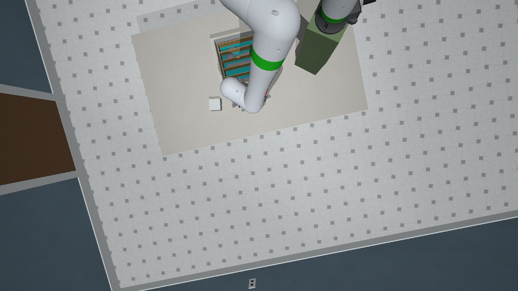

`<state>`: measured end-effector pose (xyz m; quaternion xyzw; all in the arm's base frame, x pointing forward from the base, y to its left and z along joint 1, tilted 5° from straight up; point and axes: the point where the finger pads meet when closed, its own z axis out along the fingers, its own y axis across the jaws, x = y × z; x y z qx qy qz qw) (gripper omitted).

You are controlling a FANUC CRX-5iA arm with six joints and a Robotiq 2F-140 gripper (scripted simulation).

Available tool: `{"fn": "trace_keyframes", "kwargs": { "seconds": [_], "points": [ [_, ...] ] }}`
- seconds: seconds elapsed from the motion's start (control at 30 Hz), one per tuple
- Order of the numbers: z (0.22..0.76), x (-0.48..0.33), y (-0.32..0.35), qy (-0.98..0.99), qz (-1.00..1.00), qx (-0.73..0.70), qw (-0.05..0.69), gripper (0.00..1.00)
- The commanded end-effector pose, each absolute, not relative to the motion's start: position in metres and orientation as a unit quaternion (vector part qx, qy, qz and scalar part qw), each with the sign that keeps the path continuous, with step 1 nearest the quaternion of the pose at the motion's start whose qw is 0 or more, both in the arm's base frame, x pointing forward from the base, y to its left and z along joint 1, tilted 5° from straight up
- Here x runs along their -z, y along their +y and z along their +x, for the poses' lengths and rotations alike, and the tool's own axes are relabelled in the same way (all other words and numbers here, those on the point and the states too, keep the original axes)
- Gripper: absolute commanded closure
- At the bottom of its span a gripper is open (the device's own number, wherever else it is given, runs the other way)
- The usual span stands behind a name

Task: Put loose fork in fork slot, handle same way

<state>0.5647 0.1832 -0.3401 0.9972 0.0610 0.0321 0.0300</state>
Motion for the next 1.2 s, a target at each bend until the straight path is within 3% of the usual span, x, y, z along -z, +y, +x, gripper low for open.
{"fn": "trace_keyframes", "kwargs": {
  "seconds": [0.0, 1.17],
  "points": [
    [0.5649, 0.3400, 0.1832, 0.061, 0.997, -0.032, 0.030, 0.83],
    [0.5653, 0.3450, 0.1830, 0.061, 0.997, -0.032, 0.030, 0.83]
  ]
}}
